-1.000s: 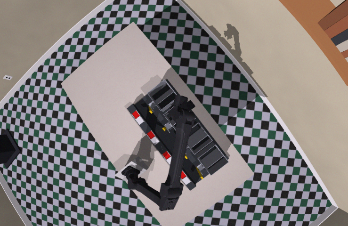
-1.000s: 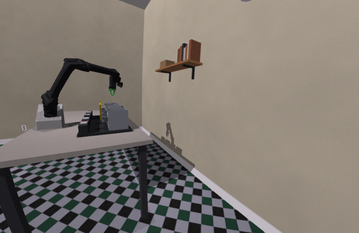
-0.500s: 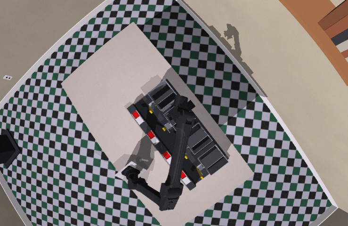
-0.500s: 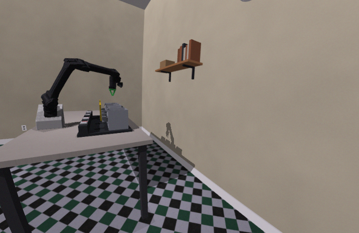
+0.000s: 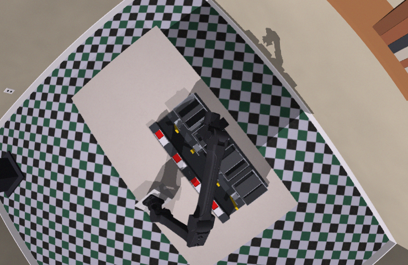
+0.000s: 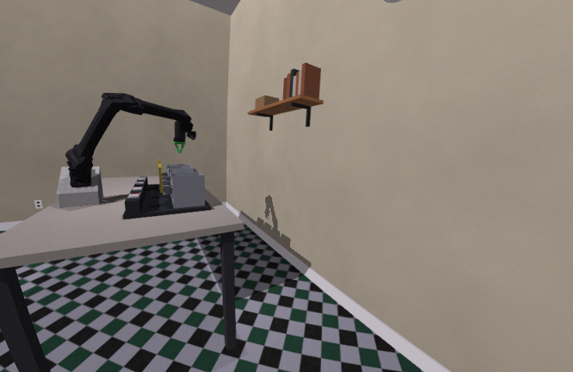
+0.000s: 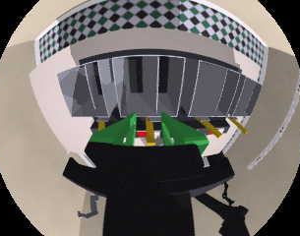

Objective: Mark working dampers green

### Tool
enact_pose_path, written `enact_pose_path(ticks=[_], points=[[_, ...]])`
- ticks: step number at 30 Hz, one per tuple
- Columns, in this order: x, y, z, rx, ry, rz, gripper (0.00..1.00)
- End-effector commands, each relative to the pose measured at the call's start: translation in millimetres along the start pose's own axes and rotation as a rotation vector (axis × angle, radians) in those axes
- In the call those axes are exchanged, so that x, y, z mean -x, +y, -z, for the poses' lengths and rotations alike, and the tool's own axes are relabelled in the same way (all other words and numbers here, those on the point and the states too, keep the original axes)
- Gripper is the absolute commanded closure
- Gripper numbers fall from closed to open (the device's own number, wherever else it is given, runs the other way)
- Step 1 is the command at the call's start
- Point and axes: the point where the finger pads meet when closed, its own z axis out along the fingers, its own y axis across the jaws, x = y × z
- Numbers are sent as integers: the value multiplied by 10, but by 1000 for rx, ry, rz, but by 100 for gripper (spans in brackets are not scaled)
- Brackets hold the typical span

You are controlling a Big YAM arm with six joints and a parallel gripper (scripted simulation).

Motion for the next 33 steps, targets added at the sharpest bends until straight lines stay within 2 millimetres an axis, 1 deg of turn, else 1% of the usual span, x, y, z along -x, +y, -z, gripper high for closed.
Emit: enact_pose_path(ticks=[1,8,9,10,12,15,16,18,21,30,32,33], points=[[141,-34,185,20,-28,-13,64],[141,-34,185,20,-28,-13,64],[125,25,164,16,-25,-6,64],[93,151,215,16,-33,-7,64],[122,394,234,19,-32,-6,64],[124,422,236,19,-32,-6,64],[135,569,245,20,-33,-6,64],[141,686,250,20,-32,-6,64],[143,915,255,21,-32,-5,64],[68,1719,229,21,-32,-5,64],[68,1719,229,21,-32,-5,64],[42,1858,217,21,-31,-5,64]])
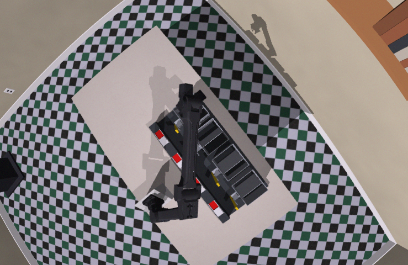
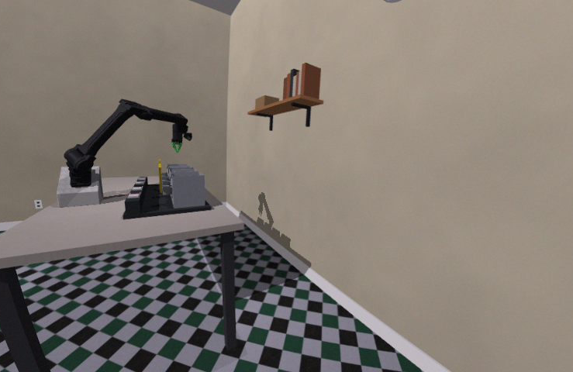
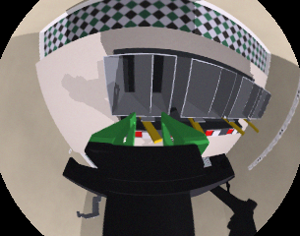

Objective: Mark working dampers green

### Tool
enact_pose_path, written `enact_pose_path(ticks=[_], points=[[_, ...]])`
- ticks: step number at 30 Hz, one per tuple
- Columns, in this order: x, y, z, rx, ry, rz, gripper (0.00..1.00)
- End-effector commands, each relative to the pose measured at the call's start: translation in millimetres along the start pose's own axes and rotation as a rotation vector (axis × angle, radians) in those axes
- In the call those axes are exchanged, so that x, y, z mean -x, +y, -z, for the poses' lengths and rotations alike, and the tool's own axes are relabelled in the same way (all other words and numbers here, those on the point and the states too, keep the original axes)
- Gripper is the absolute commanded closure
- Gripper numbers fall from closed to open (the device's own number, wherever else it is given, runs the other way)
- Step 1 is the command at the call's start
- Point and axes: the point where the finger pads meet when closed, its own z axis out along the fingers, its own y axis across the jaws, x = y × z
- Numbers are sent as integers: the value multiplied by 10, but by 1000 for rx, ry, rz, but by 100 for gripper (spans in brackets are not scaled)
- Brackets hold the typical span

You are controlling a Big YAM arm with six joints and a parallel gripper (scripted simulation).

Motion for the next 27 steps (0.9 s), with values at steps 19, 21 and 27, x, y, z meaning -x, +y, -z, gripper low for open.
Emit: enact_pose_path(ticks=[19,21,27], points=[[155,200,280,31,-33,-59,64],[155,199,280,31,-33,-59,64],[155,199,280,31,-33,-59,64]])
